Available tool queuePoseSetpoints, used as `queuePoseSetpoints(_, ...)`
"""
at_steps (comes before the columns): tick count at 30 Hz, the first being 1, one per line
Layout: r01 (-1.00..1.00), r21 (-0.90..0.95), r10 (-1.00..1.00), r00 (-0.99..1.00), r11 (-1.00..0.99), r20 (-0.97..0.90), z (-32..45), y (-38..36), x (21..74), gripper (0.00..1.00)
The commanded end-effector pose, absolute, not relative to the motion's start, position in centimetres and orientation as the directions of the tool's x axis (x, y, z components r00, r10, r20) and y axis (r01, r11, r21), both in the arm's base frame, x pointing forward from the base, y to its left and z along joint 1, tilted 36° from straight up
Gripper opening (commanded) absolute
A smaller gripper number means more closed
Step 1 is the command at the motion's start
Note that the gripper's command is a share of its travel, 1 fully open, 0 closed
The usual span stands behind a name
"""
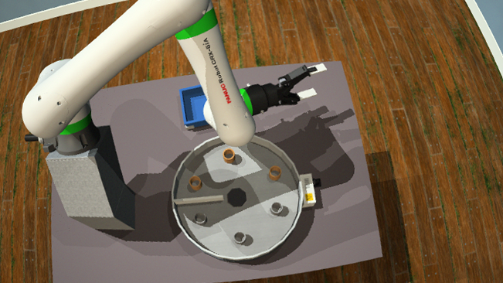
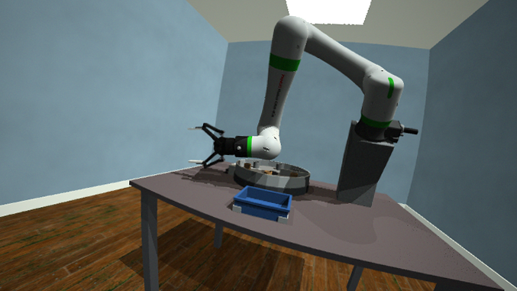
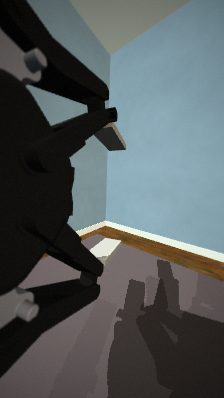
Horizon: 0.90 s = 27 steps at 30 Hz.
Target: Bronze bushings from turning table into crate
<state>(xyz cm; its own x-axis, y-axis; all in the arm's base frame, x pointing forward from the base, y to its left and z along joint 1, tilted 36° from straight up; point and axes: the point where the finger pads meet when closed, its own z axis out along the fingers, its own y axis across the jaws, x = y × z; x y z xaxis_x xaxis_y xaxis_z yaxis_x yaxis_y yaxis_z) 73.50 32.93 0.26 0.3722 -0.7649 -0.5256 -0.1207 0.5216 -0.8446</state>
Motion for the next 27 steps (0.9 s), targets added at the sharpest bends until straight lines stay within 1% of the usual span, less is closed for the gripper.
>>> queuePoseSetpoints(1,-0.12,-0.845,-0.765,0.372,0.522,-0.525,0.3,32.9,73.5,1.0)
queuePoseSetpoints(20,-0.121,-0.844,-0.764,0.375,0.522,-0.526,0.4,33.0,73.5,1.0)
queuePoseSetpoints(27,-0.14,-0.84,-0.714,0.465,0.524,-0.523,2.8,35.7,72.0,1.0)
